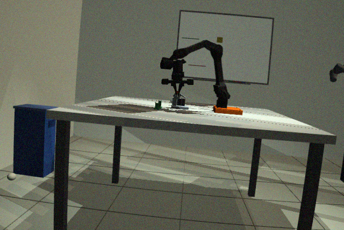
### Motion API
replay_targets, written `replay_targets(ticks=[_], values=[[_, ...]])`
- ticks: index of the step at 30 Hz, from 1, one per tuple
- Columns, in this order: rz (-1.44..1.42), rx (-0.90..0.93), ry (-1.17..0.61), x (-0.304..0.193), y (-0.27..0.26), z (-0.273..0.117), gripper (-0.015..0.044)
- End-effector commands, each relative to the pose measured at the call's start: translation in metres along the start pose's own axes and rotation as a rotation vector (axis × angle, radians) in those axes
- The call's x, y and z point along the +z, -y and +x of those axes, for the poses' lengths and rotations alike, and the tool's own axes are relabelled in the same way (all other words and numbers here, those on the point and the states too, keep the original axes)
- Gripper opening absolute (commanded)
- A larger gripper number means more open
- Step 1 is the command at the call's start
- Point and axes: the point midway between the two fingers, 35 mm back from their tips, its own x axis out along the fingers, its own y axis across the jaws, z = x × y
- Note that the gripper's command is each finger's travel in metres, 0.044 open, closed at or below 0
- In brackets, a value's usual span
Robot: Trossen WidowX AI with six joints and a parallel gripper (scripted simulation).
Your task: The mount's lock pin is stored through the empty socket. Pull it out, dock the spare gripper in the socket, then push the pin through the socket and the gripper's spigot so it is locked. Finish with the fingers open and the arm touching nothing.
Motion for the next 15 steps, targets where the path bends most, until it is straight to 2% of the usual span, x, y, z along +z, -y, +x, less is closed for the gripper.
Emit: replay_targets(ticks=[1, 15], values=[[0.0, 0.002, -0.001, 0.0, 0.0, 0.001, 0.0], [0.011, -0.001, 0.001, 0.014, 0.026, -0.006, 0.0]])
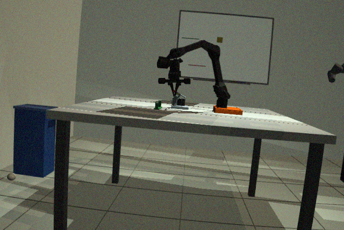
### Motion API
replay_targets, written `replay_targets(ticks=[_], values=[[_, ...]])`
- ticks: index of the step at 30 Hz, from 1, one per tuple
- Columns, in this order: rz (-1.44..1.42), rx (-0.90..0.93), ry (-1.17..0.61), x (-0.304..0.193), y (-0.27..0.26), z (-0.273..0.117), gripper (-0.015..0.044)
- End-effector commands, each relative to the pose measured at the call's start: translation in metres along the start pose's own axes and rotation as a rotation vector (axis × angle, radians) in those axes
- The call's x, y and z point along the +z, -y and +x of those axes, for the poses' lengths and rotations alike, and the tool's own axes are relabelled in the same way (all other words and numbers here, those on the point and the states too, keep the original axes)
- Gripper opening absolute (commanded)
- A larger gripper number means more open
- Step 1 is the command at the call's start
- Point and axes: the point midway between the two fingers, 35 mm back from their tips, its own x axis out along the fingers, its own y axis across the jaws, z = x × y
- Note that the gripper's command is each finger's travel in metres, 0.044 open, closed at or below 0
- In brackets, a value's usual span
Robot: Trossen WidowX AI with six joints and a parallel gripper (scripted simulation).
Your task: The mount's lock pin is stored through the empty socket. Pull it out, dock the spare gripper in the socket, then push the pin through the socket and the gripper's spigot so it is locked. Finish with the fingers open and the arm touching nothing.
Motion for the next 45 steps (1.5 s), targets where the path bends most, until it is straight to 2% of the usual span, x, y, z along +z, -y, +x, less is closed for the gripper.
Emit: replay_targets(ticks=[1, 33, 45], values=[[0.008, -0.002, 0.001, 0.006, 0.011, -0.002, 0.0], [0.043, -0.014, 0.007, 0.047, 0.086, -0.007, 0.0], [0.049, -0.015, 0.008, 0.052, 0.096, 0.0, 0.0]])
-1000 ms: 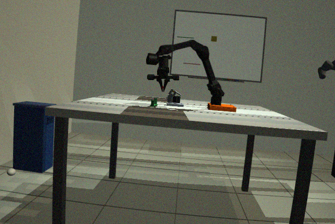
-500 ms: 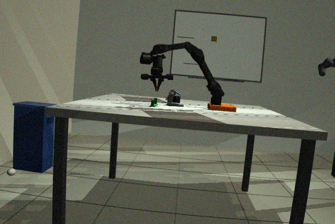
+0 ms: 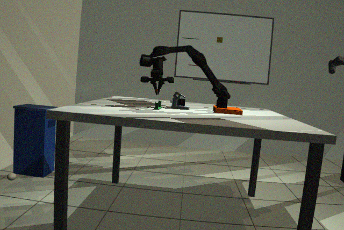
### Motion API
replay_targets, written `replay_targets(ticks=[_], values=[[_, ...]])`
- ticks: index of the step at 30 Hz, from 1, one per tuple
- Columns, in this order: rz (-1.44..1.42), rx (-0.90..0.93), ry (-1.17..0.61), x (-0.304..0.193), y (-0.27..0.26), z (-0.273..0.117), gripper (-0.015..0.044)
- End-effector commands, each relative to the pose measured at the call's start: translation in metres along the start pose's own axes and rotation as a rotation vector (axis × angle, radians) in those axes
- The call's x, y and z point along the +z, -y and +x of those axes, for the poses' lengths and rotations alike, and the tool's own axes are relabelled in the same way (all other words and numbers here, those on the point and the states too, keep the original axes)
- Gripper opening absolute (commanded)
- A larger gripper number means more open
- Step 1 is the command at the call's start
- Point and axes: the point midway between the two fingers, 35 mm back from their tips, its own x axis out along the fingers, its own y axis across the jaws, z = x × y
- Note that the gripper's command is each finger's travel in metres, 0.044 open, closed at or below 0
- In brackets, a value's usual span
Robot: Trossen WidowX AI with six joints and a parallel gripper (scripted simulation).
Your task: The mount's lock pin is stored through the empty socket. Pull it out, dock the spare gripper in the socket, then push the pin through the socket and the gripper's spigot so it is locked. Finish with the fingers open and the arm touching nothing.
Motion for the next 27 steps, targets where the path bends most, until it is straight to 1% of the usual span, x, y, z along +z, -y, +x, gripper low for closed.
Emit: replay_targets(ticks=[1, 27], values=[[0.004, -0.002, 0.001, 0.0, 0.002, 0.004, 0.0], [0.002, -0.011, 0.006, -0.005, 0.005, 0.043, 0.0]])
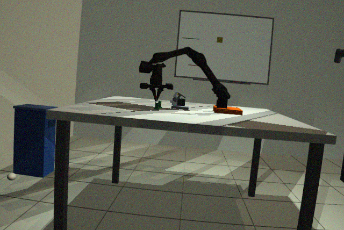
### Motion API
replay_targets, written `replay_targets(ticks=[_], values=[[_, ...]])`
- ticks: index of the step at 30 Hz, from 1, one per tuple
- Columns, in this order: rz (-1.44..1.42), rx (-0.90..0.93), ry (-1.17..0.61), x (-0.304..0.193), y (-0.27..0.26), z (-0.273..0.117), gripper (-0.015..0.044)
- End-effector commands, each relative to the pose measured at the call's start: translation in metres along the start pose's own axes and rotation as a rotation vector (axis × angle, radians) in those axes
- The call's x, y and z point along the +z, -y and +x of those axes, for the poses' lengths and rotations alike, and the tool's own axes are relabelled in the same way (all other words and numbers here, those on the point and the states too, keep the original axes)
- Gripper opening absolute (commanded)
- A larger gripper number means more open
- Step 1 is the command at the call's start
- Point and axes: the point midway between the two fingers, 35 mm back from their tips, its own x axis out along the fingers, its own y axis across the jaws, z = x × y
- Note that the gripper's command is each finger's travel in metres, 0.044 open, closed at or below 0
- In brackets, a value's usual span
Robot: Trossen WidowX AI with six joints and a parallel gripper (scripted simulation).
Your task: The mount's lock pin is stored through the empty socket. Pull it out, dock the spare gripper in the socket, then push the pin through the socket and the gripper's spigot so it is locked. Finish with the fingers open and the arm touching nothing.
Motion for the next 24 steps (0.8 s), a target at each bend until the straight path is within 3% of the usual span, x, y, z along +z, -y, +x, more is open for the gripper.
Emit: replay_targets(ticks=[1, 24], values=[[0.005, 0.001, -0.001, -0.001, 0.0, 0.007, 0.0], [0.003, -0.008, 0.004, -0.005, 0.001, 0.029, 0.0]])
